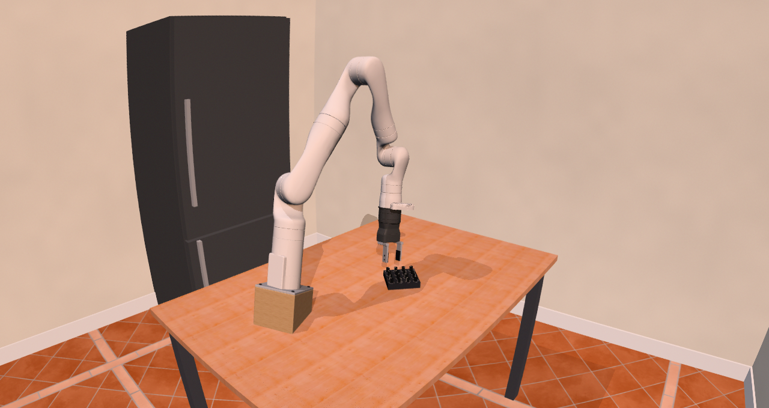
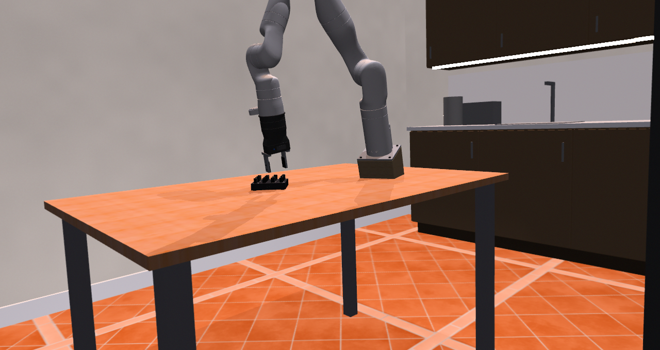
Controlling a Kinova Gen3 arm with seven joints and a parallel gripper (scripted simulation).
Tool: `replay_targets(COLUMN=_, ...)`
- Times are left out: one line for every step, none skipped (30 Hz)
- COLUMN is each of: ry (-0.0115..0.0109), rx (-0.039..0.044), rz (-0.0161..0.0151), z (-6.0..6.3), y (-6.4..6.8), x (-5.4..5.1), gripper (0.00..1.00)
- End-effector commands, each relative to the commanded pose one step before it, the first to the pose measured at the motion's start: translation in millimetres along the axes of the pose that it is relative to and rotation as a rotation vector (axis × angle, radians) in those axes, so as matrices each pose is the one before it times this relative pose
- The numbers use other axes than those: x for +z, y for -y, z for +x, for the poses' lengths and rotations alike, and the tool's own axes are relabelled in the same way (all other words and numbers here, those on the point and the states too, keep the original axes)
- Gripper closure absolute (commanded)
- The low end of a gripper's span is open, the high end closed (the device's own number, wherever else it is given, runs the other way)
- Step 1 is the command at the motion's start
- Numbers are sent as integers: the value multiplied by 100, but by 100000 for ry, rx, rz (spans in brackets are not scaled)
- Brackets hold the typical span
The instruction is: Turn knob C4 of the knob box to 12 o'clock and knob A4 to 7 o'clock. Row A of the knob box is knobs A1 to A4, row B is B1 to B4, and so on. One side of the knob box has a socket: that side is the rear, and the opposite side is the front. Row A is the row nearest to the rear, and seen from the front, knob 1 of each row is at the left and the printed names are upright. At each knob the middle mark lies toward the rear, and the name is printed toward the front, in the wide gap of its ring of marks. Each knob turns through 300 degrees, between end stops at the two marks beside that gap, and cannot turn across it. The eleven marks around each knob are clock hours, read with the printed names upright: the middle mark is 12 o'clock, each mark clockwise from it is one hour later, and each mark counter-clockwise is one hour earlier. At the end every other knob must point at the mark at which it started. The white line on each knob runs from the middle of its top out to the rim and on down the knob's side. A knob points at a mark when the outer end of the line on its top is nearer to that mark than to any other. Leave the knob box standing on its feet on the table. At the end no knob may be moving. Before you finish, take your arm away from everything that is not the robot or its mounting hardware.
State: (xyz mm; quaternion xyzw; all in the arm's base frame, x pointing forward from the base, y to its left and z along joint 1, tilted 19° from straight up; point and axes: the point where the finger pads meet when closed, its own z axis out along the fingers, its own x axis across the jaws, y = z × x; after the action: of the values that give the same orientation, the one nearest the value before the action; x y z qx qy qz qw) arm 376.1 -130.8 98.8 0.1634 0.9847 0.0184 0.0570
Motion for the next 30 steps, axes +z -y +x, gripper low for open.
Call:
replay_targets(ry=745, rx=-3335, rz=-756, z=297, y=1141, x=84, gripper=0)
replay_targets(ry=413, rx=-3096, rz=-285, z=83, y=171, x=88, gripper=0)
replay_targets(ry=423, rx=-3062, rz=-274, z=88, y=157, x=81, gripper=0)
replay_targets(ry=433, rx=-3026, rz=-263, z=92, y=144, x=75, gripper=0)
replay_targets(ry=0, rx=0, rz=0, z=0, y=0, x=0, gripper=0)
replay_targets(ry=443, rx=-2990, rz=-252, z=95, y=130, x=70, gripper=0)
replay_targets(ry=0, rx=0, rz=0, z=0, y=0, x=0, gripper=0)
replay_targets(ry=0, rx=0, rz=0, z=0, y=0, x=0, gripper=0)
replay_targets(ry=0, rx=0, rz=0, z=0, y=0, x=0, gripper=0)
replay_targets(ry=0, rx=0, rz=0, z=0, y=0, x=0, gripper=0)
replay_targets(ry=0, rx=0, rz=0, z=0, y=0, x=0, gripper=0)
replay_targets(ry=0, rx=0, rz=0, z=0, y=0, x=0, gripper=0)
replay_targets(ry=0, rx=0, rz=0, z=0, y=0, x=0, gripper=0)
replay_targets(ry=0, rx=0, rz=0, z=0, y=0, x=0, gripper=0)
replay_targets(ry=0, rx=0, rz=0, z=0, y=0, x=0, gripper=0)
replay_targets(ry=0, rx=0, rz=0, z=0, y=0, x=0, gripper=0)
replay_targets(ry=0, rx=0, rz=0, z=0, y=0, x=0, gripper=0)
replay_targets(ry=451, rx=-2952, rz=-240, z=98, y=117, x=64, gripper=0)
replay_targets(ry=0, rx=0, rz=0, z=0, y=0, x=0, gripper=0)
replay_targets(ry=0, rx=0, rz=0, z=0, y=0, x=0, gripper=0)
replay_targets(ry=0, rx=0, rz=0, z=0, y=0, x=0, gripper=0)
replay_targets(ry=0, rx=0, rz=0, z=0, y=0, x=0, gripper=0)
replay_targets(ry=0, rx=0, rz=0, z=0, y=0, x=0, gripper=0)
replay_targets(ry=458, rx=-2913, rz=-228, z=100, y=105, x=58, gripper=0)
replay_targets(ry=0, rx=0, rz=0, z=0, y=0, x=0, gripper=0)
replay_targets(ry=0, rx=0, rz=0, z=0, y=0, x=0, gripper=0)
replay_targets(ry=0, rx=0, rz=0, z=0, y=0, x=0, gripper=0)
replay_targets(ry=0, rx=0, rz=0, z=0, y=0, x=0, gripper=0)
replay_targets(ry=0, rx=0, rz=0, z=0, y=0, x=0, gripper=0)
replay_targets(ry=465, rx=-2873, rz=-215, z=101, y=92, x=53, gripper=0)
